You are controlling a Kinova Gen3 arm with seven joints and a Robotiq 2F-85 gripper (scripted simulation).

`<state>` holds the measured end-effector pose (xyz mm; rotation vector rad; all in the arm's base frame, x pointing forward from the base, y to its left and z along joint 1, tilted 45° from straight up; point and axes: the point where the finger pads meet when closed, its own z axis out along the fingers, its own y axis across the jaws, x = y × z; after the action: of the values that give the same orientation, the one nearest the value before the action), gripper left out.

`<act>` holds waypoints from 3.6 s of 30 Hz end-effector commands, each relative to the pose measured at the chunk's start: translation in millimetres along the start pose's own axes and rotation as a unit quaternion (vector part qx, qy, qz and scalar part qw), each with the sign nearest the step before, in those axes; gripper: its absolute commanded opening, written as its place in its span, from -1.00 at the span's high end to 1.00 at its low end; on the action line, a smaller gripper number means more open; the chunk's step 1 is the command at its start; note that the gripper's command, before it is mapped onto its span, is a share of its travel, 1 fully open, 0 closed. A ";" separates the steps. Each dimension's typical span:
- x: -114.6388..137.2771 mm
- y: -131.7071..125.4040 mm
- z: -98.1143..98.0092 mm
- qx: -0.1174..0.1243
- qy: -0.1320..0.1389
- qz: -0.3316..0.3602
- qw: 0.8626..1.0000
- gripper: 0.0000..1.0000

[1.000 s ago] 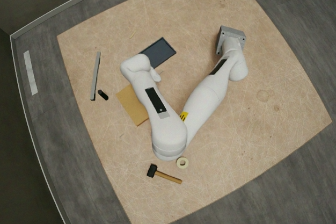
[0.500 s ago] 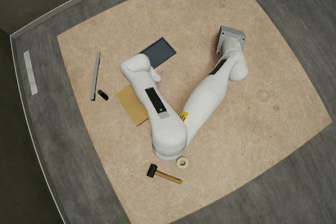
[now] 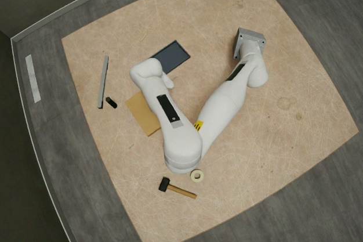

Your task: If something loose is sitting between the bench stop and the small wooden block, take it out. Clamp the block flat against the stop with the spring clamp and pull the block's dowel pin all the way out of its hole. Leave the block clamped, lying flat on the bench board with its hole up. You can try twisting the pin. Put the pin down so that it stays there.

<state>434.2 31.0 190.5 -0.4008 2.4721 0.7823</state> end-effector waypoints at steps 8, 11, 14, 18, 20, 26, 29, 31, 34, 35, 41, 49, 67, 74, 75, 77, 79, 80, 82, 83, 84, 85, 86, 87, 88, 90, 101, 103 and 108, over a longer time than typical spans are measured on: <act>-0.6 -0.5 -0.6 0.000 -0.001 0.000 1.000 0.33; -0.6 -0.5 -0.6 0.000 -0.001 0.000 1.000 0.33; -0.6 -0.5 -0.6 0.000 -0.001 0.000 1.000 0.33; -0.6 -0.5 -0.6 0.000 -0.001 0.000 1.000 0.33; -0.6 -0.5 -0.6 0.000 -0.001 0.000 1.000 0.33; -0.6 -0.5 -0.6 0.000 -0.001 0.000 1.000 0.33; -0.6 -0.5 -0.6 0.000 -0.001 0.000 1.000 0.33; -0.6 -0.5 -0.6 0.000 -0.001 0.000 1.000 0.33; -0.6 -0.5 -0.6 0.000 -0.001 0.000 1.000 0.33; -0.6 -0.5 -0.6 0.000 -0.001 0.000 1.000 0.33; -0.6 -0.5 -0.6 0.000 -0.001 0.000 1.000 0.33; -0.6 -0.5 -0.4 0.000 -0.001 0.000 1.000 0.33; -0.6 -0.5 7.6 0.000 -0.001 0.000 1.000 0.33; -0.6 -0.5 14.1 0.000 -0.001 0.000 1.000 0.33; -0.6 -0.5 15.0 0.000 -0.001 0.000 1.000 0.33; -0.6 -0.5 15.0 0.000 -0.001 0.000 1.000 0.33; -0.6 -0.5 17.0 0.000 -0.001 0.000 1.000 0.33; -0.6 -0.5 17.9 0.000 -0.001 0.000 1.000 0.33; -0.6 -0.5 19.8 0.000 -0.001 0.000 1.000 0.33; -0.6 -0.5 20.7 0.000 -0.001 0.000 1.000 0.33; -0.6 -0.5 21.5 0.000 -0.001 0.000 1.000 0.33; -0.6 -0.5 22.4 0.000 -0.001 0.000 1.000 0.33; -0.6 -0.5 23.2 0.000 -0.001 0.000 1.000 0.33; -0.6 -0.5 24.0 0.000 -0.001 0.000 1.000 0.33; -0.6 -0.5 24.7 0.000 -0.001 0.000 1.000 0.33; -0.6 -0.5 26.1 0.000 -0.001 0.000 1.000 0.33; -0.6 -0.5 29.8 0.000 -0.001 0.000 1.000 0.33; -0.6 -0.5 30.2 0.000 -0.001 0.000 1.000 0.33; -0.6 -0.5 30.4 0.000 -0.001 0.000 1.000 0.33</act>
<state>446.3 49.5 168.7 -0.4008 2.4720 0.7822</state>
